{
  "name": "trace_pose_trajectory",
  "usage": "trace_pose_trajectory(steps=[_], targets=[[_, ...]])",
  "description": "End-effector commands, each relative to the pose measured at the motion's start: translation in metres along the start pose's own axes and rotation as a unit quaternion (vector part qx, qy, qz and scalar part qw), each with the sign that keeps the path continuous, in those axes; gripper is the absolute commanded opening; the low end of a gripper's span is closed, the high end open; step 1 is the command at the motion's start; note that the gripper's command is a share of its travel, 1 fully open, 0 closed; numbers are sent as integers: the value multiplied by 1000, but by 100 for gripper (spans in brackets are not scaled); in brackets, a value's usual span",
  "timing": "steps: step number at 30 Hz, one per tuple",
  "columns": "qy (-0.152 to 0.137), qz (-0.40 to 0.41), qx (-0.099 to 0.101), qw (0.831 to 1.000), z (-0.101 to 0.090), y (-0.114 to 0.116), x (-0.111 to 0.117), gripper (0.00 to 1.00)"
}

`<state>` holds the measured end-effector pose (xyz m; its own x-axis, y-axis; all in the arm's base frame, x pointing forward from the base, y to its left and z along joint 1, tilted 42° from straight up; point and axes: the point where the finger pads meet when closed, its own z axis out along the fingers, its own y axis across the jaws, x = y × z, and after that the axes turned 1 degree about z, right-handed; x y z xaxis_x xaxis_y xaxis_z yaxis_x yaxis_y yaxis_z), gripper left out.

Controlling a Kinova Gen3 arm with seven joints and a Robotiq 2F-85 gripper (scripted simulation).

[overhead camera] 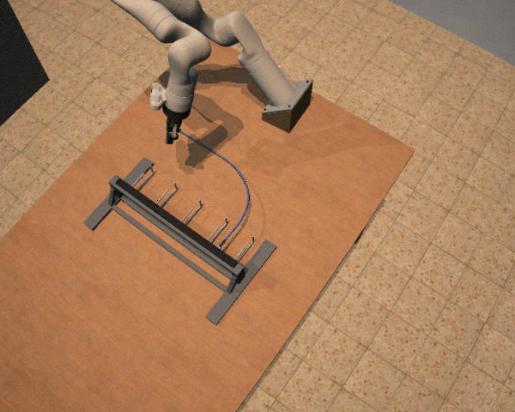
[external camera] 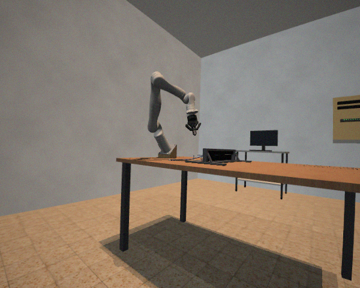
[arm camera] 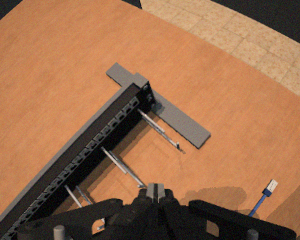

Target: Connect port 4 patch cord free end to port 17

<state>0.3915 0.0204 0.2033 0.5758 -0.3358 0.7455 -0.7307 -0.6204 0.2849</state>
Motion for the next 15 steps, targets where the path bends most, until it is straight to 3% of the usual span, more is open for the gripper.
trace_pose_trajectory(steps=[1, 11, 14, 15], targets=[[8, -59, 11, 998, -2, -32, -27, 0], [63, -202, 64, 975, -21, -111, -76, 0], [68, -215, 69, 972, -24, -118, -82, 0], [79, -240, 79, 964, -28, -132, -94, 0]])
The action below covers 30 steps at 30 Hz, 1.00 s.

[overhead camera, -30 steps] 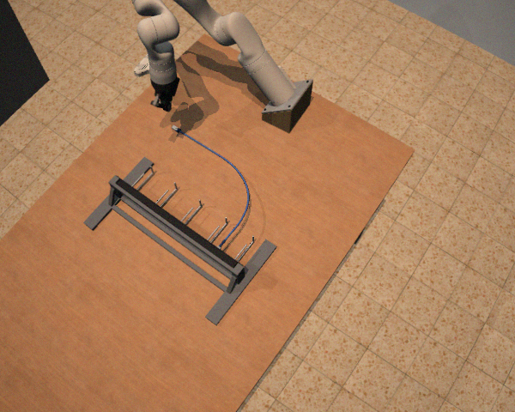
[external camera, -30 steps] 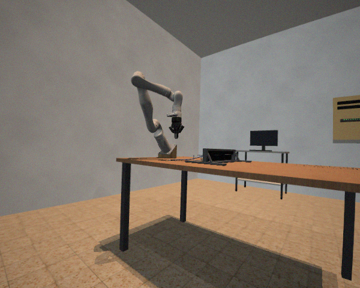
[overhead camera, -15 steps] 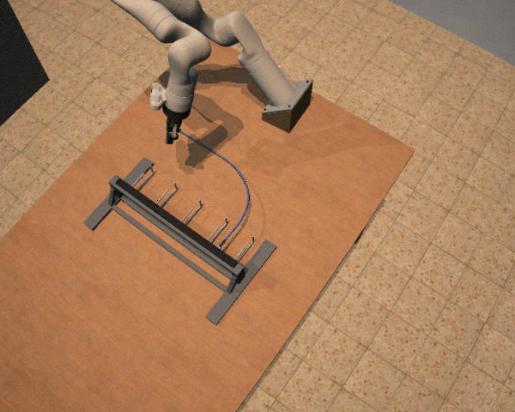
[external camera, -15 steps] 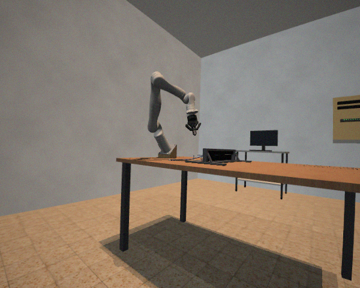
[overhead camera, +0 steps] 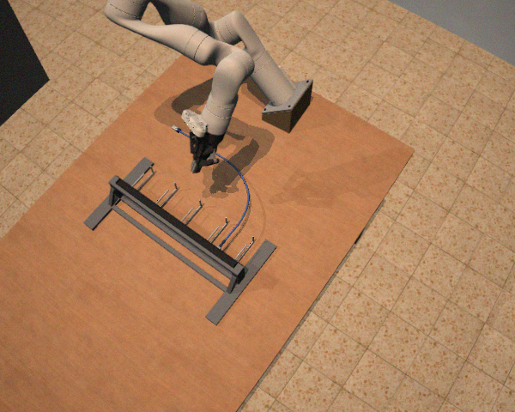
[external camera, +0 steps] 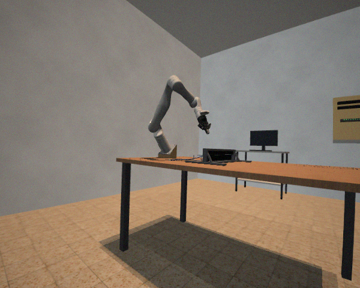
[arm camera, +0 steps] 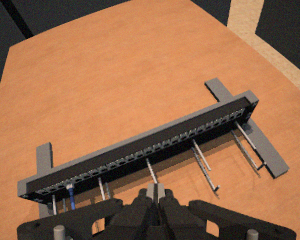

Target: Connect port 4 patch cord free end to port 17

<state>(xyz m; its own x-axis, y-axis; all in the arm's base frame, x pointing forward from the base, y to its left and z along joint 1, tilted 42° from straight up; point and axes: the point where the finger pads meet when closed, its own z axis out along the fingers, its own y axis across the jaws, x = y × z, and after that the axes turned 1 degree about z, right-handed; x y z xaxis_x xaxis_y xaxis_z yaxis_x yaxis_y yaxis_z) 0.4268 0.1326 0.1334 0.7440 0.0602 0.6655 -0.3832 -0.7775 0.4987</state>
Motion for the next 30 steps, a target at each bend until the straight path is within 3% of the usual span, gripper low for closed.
trace_pose_trajectory(steps=[1, 10, 13, 23, 30], targets=[[14, -52, 15, 998, -6, -37, -20, 0], [64, -160, 54, 984, -23, -110, -53, 0], [74, -181, 61, 979, -27, -124, -62, 0], [78, -189, 64, 977, -27, -130, -65, 0], [77, -189, 64, 977, 0, -134, -62, 0]])
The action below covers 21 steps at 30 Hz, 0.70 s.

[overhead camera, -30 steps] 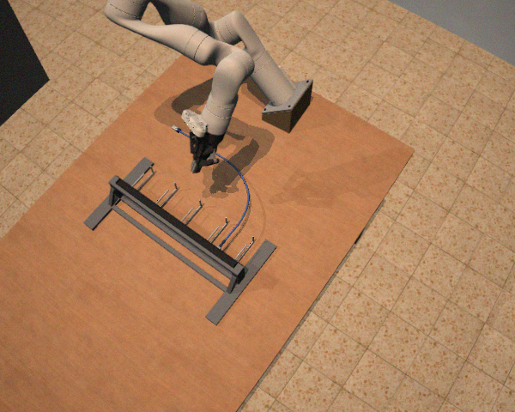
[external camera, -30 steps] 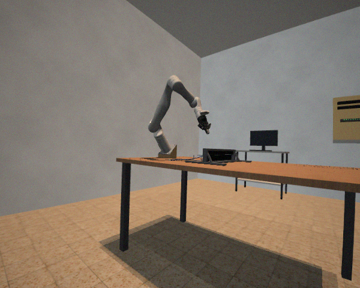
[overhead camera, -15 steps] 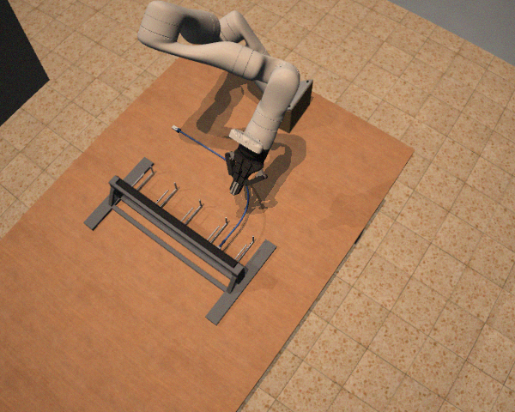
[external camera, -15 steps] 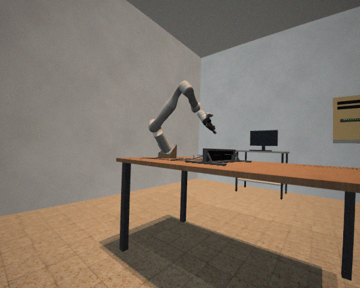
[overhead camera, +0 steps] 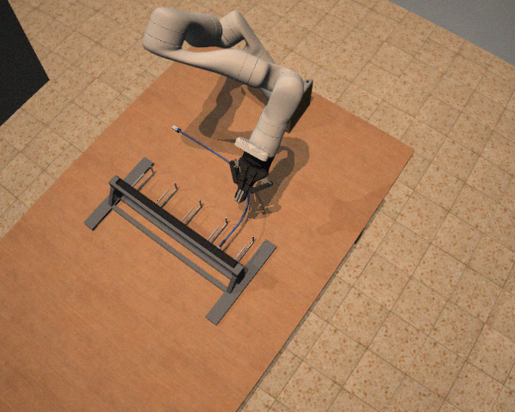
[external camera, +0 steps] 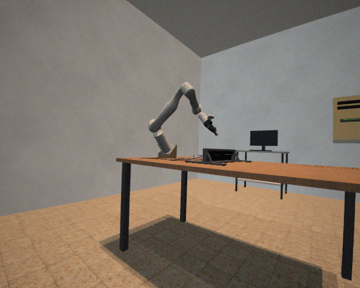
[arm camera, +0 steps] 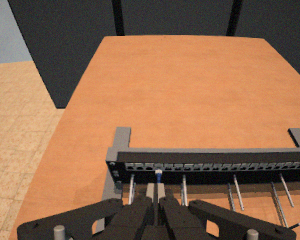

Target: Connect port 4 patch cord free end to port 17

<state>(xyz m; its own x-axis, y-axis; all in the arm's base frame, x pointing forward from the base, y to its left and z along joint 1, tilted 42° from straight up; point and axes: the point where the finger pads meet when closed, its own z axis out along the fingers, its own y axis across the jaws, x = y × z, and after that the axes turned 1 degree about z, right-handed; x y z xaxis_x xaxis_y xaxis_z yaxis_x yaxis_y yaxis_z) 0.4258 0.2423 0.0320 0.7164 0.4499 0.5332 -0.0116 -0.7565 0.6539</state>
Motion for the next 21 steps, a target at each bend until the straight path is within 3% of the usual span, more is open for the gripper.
trace_pose_trajectory(steps=[1, 3, 15, 21], targets=[[-5, 0, -4, 1000, 19, 3, -3, 0], [-5, 0, -4, 1000, 19, 3, -3, 0], [-5, 0, -4, 1000, 110, 3, -4, 0], [-5, 0, -4, 1000, 122, 3, -4, 0]])
